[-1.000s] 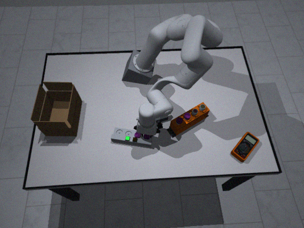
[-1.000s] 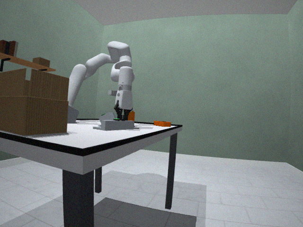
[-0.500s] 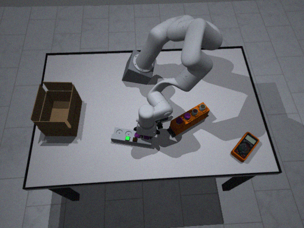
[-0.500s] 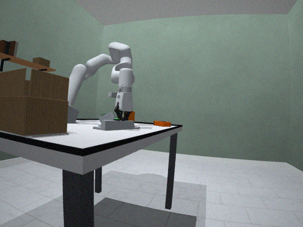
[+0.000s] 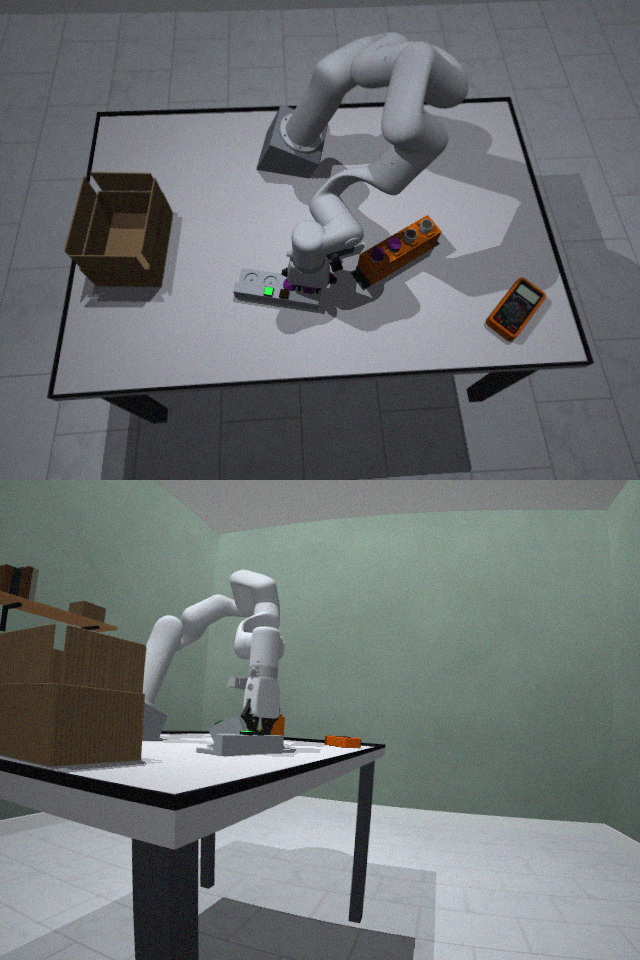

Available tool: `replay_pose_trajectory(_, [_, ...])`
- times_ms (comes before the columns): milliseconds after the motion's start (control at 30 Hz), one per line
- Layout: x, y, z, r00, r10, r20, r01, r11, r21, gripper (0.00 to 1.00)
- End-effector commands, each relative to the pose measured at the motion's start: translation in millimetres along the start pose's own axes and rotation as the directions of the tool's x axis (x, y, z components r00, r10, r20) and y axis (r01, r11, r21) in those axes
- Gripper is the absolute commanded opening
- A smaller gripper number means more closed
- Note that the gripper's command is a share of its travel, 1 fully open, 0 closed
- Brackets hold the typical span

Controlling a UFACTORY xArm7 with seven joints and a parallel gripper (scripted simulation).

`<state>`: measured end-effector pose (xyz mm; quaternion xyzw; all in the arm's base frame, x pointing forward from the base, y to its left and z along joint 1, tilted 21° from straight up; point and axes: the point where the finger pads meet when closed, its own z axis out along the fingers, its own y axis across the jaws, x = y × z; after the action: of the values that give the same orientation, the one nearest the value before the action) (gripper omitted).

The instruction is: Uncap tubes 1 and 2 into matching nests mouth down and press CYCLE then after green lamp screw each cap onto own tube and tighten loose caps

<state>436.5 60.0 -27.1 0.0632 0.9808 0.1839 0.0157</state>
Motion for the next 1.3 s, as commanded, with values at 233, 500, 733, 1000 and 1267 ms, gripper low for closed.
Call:
replay_pose_trajectory(233, [-1.6, -0.4, 0.8, 1.000, 0.001, 0.004, -0.001, 1.000, 0.000, 0.46])
replay_pose_trajectory(500, [-1.6, -0.4, 0.8, 1.000, 0.001, 0.004, -0.001, 1.000, 0.000, 0.00])
replay_pose_trajectory(733, [-1.6, -0.5, -9.1, 1.000, 0.001, 0.004, -0.001, 1.000, 0.000, 0.00])
replay_pose_trajectory(1000, [-1.6, -0.4, -39.1, 1.000, 0.001, 0.004, -0.001, 1.000, 0.000, 0.00])
replay_pose_trajectory(1267, [-1.6, -0.4, -79.1, 1.000, 0.001, 0.004, -0.001, 1.000, 0.000, 0.00])
